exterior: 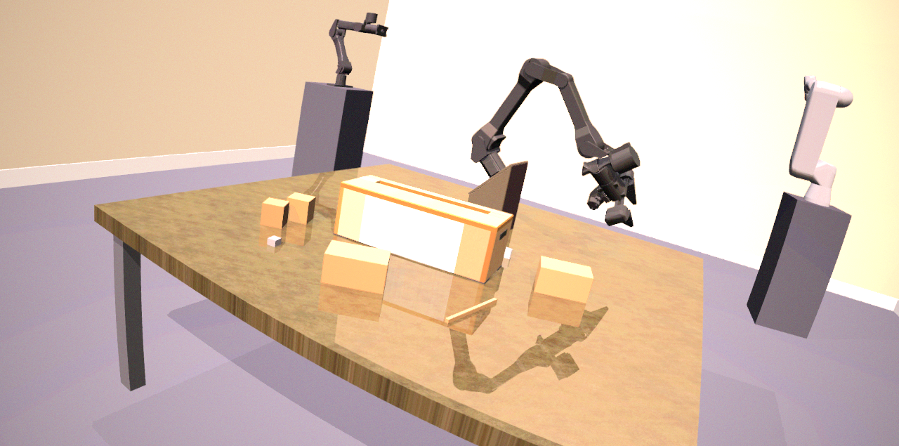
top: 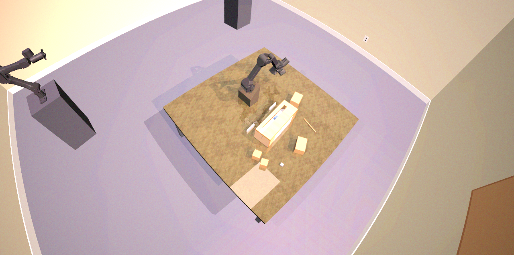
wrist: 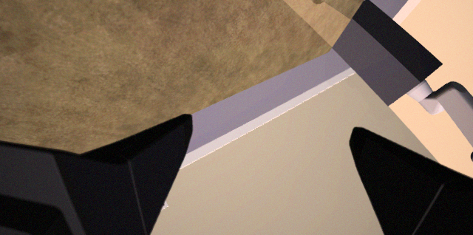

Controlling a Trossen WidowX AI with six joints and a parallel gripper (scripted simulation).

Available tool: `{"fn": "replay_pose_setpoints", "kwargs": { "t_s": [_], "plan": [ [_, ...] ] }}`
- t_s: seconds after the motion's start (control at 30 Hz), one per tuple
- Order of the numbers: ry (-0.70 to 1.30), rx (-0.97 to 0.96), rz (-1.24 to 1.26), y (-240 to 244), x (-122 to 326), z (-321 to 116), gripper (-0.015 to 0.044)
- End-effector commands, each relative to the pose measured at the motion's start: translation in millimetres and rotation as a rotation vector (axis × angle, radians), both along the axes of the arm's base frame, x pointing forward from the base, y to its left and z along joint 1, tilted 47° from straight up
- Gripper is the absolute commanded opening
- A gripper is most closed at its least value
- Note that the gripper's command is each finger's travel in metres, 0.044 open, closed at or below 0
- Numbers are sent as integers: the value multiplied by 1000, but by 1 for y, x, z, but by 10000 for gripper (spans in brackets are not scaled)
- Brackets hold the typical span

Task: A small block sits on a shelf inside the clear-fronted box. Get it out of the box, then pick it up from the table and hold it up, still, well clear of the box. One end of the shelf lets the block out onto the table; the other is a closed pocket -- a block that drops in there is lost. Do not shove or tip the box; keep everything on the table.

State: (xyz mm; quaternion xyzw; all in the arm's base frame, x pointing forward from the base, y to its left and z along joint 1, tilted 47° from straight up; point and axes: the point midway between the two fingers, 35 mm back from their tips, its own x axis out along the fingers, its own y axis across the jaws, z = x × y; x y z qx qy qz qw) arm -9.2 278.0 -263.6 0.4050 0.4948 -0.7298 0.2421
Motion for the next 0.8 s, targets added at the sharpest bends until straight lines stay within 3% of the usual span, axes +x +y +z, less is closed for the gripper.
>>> {"fn": "replay_pose_setpoints", "kwargs": {
  "t_s": [0.0, 0.33, 0.77],
  "plan": [
    [-3, -10, -18, 1, 2, 1, 400],
    [-94, -502, -1042, 7, 110, 51, 400],
    [-62, -794, -1850, -22, 189, 97, 400]
  ]
}}
